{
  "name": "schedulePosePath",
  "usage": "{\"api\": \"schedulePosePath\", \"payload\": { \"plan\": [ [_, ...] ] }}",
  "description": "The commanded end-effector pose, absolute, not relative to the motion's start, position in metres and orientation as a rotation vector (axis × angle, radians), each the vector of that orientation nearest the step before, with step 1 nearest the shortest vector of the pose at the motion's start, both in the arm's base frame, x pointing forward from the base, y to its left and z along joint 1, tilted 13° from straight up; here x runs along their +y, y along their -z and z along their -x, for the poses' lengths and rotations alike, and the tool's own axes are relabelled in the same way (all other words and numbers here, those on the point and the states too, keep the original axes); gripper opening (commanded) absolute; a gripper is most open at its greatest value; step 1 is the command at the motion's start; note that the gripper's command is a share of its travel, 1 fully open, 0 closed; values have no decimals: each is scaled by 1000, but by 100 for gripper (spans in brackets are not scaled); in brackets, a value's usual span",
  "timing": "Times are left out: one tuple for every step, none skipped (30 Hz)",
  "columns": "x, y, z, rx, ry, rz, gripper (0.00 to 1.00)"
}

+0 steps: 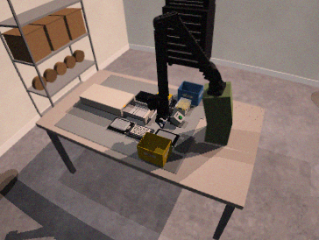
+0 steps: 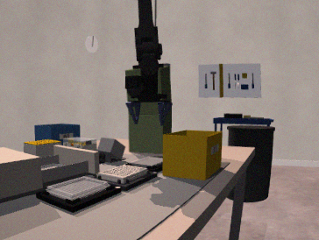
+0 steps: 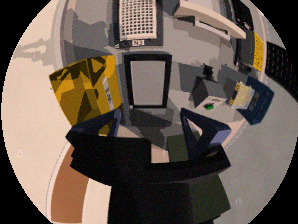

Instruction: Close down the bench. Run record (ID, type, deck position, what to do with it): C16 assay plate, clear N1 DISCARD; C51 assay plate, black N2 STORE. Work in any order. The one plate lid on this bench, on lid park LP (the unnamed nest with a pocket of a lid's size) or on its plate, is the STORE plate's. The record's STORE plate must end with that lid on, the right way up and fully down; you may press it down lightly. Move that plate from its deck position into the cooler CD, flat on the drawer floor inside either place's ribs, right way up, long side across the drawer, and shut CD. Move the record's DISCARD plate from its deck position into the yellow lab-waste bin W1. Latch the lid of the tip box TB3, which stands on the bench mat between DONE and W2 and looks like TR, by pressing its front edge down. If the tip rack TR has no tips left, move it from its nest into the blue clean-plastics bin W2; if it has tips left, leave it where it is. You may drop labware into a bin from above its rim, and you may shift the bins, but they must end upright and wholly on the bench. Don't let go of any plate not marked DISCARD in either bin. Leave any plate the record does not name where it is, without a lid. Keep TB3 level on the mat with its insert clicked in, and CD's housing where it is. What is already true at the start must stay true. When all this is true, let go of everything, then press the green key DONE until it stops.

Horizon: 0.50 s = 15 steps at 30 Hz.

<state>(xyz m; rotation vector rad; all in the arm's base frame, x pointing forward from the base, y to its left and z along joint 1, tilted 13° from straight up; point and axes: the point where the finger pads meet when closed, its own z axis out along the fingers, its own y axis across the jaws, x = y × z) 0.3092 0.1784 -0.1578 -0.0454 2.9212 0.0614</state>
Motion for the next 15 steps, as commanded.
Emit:
{"api": "schedulePosePath", "payload": {
  "plan": [
    [192, 151, -314, 2906, -81, 27, 100],
    [192, 151, -314, 2905, -81, 27, 100],
    [187, 153, -313, 2906, -78, 26, 100],
    [182, 153, -312, 2913, -70, -3, 100],
    [181, 153, -312, 2914, -69, -4, 100],
    [187, 153, -313, 2906, -78, 26, 100],
    [187, 153, -313, 2906, -78, 26, 100],
    [187, 153, -313, 2906, -78, 26, 100],
    [187, 153, -313, 2906, -78, 26, 100],
    [187, 153, -313, 2906, -78, 26, 100],
    [182, 160, -312, 2917, -66, -3, 100],
    [183, 161, -315, 2909, -74, -4, 100],
    [184, 162, -317, 2907, -76, -6, 100],
    [184, 163, -318, 2905, -77, -2, 100],
    [184, 164, -318, 2905, -76, 2, 100]
  ]
}}
